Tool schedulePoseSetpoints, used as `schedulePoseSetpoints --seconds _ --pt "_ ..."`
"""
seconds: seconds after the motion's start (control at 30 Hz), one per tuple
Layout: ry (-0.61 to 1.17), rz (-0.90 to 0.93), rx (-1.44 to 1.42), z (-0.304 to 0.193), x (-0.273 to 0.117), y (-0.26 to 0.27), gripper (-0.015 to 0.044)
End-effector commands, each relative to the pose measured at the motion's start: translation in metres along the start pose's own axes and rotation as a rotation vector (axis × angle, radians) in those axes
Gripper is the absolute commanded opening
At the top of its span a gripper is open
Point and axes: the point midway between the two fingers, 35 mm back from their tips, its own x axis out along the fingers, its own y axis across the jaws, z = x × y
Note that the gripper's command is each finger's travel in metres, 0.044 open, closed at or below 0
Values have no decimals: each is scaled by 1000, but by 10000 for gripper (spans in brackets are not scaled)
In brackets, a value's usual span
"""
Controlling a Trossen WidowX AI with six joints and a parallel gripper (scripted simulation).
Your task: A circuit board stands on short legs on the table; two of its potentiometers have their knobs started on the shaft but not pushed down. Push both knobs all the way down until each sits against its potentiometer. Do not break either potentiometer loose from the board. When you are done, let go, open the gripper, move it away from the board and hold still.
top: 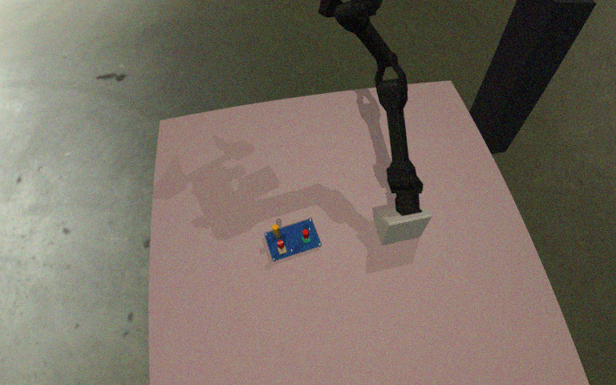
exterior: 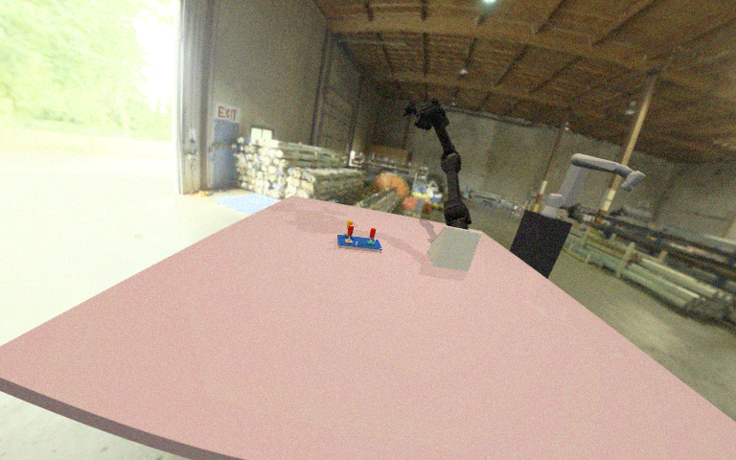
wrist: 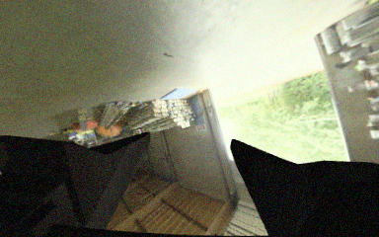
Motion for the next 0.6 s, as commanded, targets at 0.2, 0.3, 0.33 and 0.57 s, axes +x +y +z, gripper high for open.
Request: schedulePoseSetpoints --seconds 0.2,0.3,0.33,0.57 --pt "33 -24 -137 -1 -2 -24 216" --pt "48 -19 -186 0 -1 -32 137" --pt "51 -13 -195 1 0 -33 111" --pt "81 10 -297 6 5 -49 0"
